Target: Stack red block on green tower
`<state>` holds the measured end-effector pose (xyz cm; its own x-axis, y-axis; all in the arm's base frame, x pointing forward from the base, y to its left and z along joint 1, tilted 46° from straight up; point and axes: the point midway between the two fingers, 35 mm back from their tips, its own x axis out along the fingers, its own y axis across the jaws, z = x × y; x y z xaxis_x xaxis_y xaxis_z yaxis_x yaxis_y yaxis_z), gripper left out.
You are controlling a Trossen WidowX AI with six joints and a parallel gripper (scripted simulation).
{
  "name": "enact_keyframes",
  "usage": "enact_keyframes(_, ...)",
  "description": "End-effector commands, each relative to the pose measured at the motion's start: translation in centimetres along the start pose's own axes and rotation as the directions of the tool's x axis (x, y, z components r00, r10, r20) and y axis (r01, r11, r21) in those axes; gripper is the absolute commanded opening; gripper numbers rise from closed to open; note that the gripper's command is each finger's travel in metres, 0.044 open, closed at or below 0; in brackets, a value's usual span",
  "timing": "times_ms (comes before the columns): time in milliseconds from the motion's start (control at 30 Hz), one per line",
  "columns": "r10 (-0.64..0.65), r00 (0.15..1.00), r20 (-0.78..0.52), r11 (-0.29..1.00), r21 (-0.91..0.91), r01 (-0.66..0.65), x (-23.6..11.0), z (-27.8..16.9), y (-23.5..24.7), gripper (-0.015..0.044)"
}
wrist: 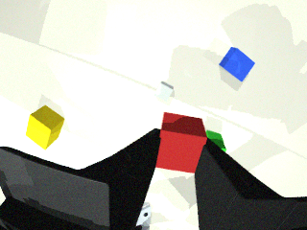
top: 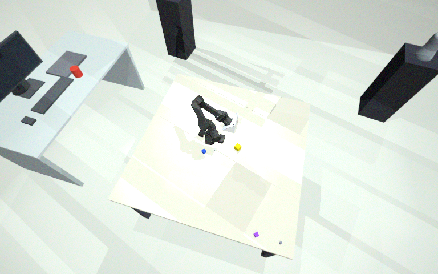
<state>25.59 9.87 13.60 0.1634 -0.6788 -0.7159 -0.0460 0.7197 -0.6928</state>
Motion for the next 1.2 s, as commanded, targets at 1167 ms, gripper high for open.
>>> enact_keyframes(1167,-0.024,1.0,-0.017,1.0,0.017,0.024,6.2,-7.0,-5.6,0.0)
